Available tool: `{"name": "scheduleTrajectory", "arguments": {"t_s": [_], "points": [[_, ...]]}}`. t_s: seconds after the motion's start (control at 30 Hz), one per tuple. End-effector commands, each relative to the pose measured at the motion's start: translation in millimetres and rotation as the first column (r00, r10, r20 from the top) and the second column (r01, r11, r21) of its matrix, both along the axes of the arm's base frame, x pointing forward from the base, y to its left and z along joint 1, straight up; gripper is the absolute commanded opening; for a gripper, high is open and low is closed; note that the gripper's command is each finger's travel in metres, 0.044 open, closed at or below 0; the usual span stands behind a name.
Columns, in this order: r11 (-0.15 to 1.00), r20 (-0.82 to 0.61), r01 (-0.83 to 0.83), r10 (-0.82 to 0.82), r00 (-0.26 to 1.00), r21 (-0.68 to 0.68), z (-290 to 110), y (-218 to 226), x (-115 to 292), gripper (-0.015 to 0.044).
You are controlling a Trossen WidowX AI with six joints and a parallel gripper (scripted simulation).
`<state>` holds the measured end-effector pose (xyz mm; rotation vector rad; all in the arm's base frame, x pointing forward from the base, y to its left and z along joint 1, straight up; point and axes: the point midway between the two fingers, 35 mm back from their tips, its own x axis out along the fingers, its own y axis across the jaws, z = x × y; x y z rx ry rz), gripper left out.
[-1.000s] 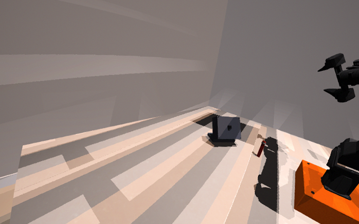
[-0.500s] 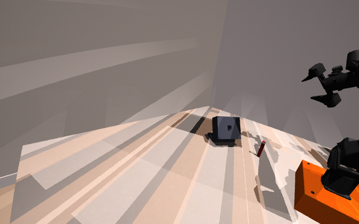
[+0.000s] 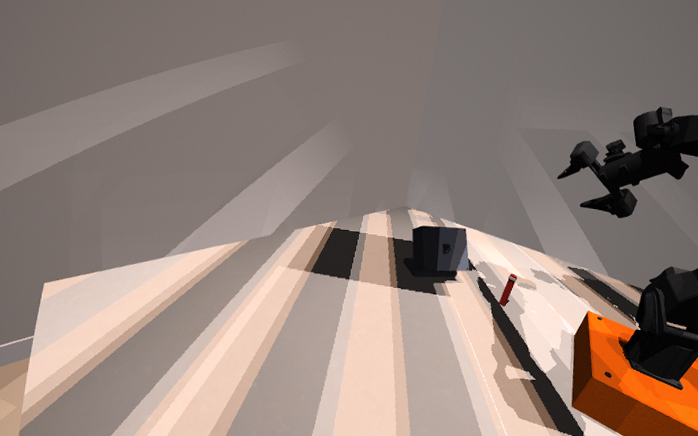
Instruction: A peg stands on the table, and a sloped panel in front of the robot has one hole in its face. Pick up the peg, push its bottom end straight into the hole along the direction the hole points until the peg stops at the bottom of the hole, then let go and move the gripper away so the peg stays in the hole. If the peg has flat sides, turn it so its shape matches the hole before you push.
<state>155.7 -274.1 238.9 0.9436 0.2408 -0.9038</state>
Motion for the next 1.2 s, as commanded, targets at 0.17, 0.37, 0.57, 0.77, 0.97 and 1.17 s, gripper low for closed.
{"name": "scheduleTrajectory", "arguments": {"t_s": [0.17, 0.37, 0.57, 0.77, 0.97, 1.17], "points": [[0.991, -0.135, -0.126, 0.131, 0.982, 0.041, -26.5, 12.2, 23.3, 0.044], [0.974, -0.223, -0.215, 0.227, 0.948, 0.076, -44.9, 23.6, 37.3, 0.044], [0.946, -0.306, -0.304, 0.325, 0.895, 0.117, -62.8, 36.8, 49.8, 0.044], [0.906, -0.384, -0.392, 0.423, 0.82, 0.161, -80.0, 51.7, 60.5, 0.044], [0.854, -0.455, -0.476, 0.517, 0.725, 0.211, -96.3, 67.8, 69.2, 0.044], [0.787, -0.519, -0.556, 0.604, 0.605, 0.268, -112.2, 84.0, 75.8, 0.044]]}}
